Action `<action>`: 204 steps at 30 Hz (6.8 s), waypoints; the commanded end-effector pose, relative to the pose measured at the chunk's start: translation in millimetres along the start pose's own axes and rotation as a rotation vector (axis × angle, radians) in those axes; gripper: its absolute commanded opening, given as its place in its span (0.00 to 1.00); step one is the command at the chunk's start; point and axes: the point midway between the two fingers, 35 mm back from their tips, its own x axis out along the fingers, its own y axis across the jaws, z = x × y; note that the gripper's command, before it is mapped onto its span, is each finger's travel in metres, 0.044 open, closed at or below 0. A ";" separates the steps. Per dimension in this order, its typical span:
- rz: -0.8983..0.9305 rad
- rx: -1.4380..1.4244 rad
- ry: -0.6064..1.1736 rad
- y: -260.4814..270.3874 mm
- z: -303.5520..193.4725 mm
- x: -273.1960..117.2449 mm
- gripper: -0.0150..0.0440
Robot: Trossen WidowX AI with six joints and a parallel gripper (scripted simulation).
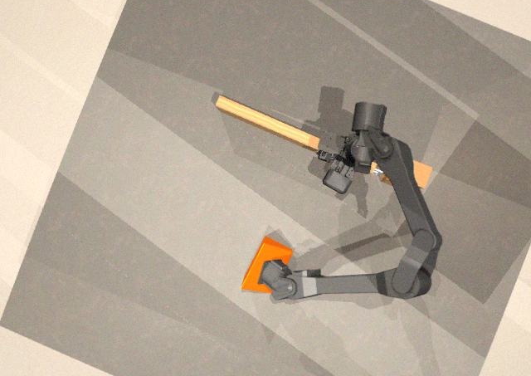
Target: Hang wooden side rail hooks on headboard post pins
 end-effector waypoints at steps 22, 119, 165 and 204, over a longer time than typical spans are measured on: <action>-0.012 0.022 -0.005 -2.8 0.7 -7.6 0.25; -0.012 0.022 -0.005 -2.6 0.7 -23.7 0.25; -0.012 0.022 -0.005 -2.5 0.7 -31.4 0.25; -0.012 0.022 -0.005 -3.5 -0.1 -35.4 0.25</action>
